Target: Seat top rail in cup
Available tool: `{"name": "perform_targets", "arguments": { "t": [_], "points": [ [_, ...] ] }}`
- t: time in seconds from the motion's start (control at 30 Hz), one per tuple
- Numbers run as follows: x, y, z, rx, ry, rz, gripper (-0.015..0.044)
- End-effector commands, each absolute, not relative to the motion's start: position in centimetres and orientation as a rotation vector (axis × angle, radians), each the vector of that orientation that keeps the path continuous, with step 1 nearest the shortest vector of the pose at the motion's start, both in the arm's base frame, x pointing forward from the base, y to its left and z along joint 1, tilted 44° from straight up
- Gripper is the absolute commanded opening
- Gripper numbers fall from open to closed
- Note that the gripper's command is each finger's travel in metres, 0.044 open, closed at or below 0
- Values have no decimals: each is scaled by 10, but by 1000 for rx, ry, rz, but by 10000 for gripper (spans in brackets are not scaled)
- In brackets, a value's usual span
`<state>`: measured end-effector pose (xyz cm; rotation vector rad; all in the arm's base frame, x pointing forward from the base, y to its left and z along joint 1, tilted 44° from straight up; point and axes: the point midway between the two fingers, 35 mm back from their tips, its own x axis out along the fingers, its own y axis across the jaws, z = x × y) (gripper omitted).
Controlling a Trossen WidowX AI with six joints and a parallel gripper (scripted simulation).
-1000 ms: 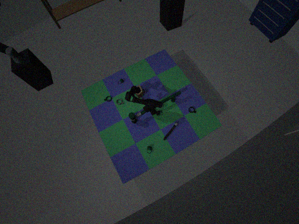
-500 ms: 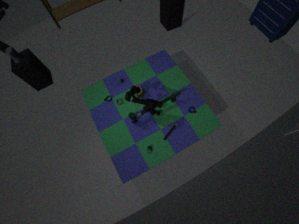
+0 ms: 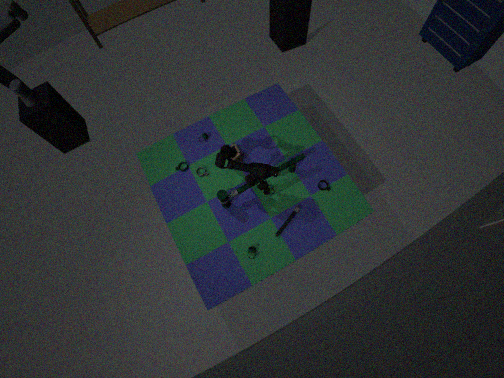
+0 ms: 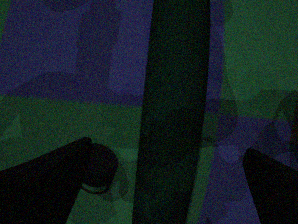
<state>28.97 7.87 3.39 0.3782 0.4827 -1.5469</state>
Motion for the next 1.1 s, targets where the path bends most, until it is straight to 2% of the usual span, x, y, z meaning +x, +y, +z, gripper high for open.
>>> {"name": "perform_targets", "arguments": {
  "t": [0.0, 0.27, 1.07],
  "points": [
    [288, 91, 34, 379, 482, -1549, 440],
    [286, 120, 55, 437, 527, -1447, 440],
    [286, 120, 55, 437, 527, -1447, 440]
  ]
}}
